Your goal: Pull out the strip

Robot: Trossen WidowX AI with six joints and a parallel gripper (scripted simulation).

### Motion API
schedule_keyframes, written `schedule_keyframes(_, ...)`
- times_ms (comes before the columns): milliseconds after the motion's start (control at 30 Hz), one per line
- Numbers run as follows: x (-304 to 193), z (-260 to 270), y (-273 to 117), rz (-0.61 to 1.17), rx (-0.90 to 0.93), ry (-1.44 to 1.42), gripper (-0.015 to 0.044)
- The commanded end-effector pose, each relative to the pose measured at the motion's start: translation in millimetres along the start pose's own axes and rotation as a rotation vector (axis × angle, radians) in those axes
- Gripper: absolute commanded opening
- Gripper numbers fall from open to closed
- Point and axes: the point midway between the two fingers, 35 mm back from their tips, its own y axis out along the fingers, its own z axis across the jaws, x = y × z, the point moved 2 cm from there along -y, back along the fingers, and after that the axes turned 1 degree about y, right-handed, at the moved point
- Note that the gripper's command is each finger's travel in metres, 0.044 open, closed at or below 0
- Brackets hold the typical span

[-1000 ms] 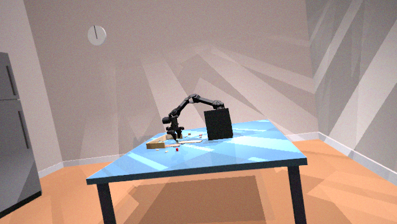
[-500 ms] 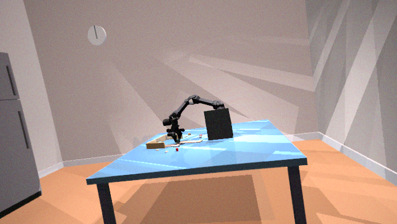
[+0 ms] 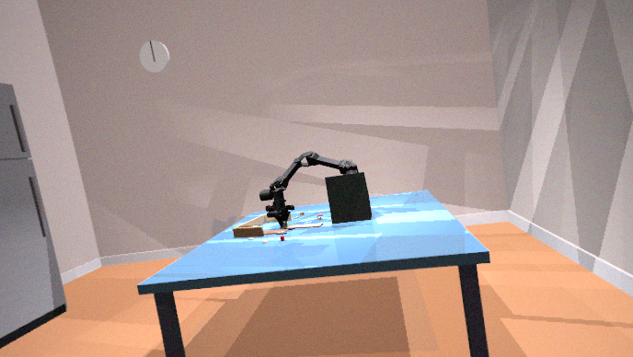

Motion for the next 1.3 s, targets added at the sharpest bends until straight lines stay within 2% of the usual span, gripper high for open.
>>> schedule_keyframes(0,0,0,0,0.000,0.000,0.000,0.0105)
schedule_keyframes(33,0,0,0,0.000,0.000,0.000,0.0098)
schedule_keyframes(167,-2,-1,-2,0.000,0.000,0.000,0.0000)
schedule_keyframes(733,-54,-20,-42,0.005,-0.003,-0.009,0.0000)
schedule_keyframes(1267,-90,-35,-43,0.007,-0.004,-0.012,0.0000)
